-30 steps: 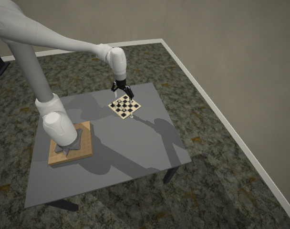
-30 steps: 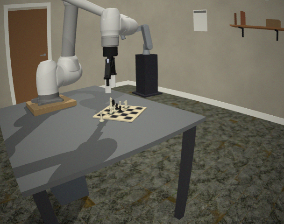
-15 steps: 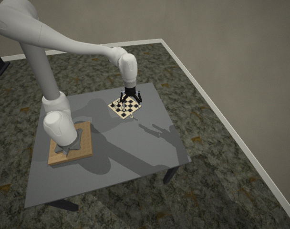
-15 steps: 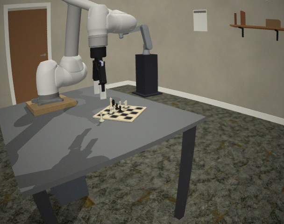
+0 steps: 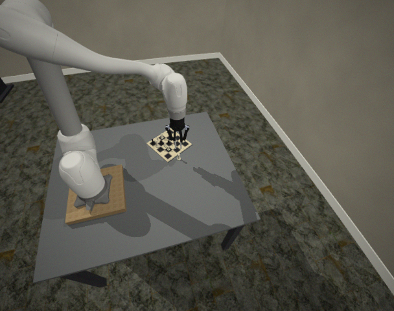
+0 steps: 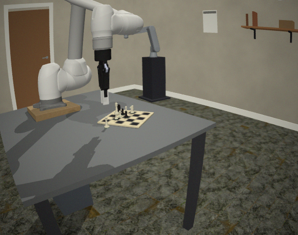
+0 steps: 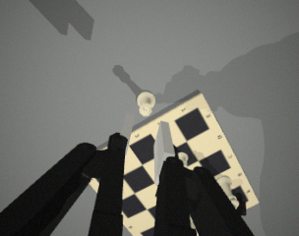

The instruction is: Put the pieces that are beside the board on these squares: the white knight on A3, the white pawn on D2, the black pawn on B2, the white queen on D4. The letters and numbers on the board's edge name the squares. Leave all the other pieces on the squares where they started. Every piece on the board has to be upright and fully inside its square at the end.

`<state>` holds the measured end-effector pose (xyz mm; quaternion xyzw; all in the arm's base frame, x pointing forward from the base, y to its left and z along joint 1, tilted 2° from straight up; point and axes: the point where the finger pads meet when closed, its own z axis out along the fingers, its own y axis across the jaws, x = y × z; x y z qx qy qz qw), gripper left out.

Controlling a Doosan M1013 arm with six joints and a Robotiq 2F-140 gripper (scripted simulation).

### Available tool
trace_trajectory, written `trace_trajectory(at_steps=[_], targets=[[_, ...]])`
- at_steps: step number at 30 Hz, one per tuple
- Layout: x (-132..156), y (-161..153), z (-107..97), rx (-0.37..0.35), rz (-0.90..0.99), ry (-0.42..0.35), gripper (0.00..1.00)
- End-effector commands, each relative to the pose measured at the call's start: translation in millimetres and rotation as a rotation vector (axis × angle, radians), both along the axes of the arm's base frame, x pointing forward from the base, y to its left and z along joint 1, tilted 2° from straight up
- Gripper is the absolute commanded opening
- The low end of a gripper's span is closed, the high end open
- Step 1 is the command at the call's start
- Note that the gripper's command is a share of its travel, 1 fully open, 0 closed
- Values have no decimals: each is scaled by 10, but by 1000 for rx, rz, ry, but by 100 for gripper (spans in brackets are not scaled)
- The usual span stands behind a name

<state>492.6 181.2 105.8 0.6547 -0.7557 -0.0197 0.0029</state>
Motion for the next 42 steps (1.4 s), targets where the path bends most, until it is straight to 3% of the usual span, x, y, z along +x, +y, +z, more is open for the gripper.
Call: trace_trajectory(at_steps=[1, 25, 42], targets=[[0, 0, 1, 0, 0, 0, 25], [0, 0, -14, 0, 0, 0, 25], [-4, 4, -173, 0, 0, 0, 25]])
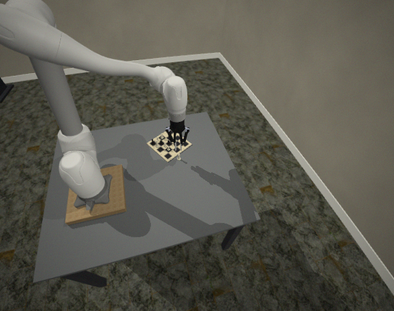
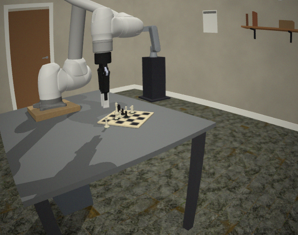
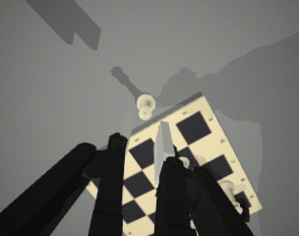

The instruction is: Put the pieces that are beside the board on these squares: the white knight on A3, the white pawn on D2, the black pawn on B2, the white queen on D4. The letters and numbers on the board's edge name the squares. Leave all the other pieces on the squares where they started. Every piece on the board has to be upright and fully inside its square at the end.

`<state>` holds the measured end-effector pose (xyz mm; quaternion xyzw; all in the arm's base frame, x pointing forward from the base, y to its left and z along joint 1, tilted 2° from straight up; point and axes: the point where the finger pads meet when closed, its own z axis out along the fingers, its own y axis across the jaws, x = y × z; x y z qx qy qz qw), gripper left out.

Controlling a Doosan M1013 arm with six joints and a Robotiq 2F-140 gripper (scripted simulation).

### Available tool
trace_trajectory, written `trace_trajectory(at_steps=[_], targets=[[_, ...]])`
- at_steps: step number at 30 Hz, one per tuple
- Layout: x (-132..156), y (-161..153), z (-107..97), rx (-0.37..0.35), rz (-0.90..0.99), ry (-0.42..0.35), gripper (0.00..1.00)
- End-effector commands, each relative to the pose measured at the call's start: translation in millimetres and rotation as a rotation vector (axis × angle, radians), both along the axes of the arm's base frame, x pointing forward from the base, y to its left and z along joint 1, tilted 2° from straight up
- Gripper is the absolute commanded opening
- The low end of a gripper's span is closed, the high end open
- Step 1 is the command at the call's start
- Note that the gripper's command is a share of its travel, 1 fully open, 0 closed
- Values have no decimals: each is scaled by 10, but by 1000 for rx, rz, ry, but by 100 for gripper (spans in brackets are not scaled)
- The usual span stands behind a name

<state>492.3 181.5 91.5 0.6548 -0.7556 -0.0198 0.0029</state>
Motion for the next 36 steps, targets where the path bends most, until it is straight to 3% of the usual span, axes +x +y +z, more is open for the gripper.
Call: trace_trajectory(at_steps=[1, 22, 36], targets=[[-1, 1, -46, 0, 0, 0, 25], [-6, 7, -317, 0, 0, 0, 25], [-7, 8, -375, 0, 0, 0, 25]])
